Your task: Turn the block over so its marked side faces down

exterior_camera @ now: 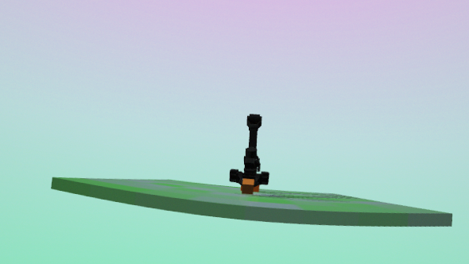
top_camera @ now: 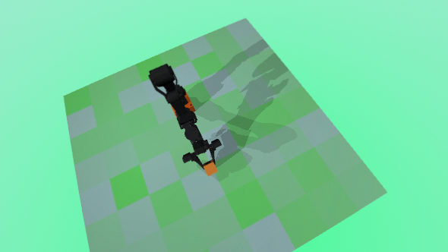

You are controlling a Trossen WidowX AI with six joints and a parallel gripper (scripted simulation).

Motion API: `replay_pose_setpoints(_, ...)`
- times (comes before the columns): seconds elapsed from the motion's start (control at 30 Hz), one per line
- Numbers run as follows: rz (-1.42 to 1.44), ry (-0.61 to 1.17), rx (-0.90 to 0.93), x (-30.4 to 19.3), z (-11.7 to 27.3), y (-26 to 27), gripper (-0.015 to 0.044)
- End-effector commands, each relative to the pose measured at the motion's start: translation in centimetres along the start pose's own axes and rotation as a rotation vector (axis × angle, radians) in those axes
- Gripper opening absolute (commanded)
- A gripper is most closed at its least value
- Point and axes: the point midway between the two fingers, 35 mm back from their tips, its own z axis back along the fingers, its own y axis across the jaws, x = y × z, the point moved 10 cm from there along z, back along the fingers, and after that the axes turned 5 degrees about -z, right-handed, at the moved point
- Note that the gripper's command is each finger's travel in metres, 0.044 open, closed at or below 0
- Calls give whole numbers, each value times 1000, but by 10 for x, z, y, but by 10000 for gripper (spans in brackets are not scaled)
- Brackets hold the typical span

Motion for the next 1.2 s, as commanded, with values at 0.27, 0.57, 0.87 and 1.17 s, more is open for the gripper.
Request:
replay_pose_setpoints(0.27, 4, -7, 4, 1, 0, 0, 440)
replay_pose_setpoints(0.57, 4, -7, 4, 1, 0, 0, 440)
replay_pose_setpoints(0.87, 4, -7, 4, 1, 0, 0, 440)
replay_pose_setpoints(1.17, 4, -7, 4, 1, 0, 0, 440)
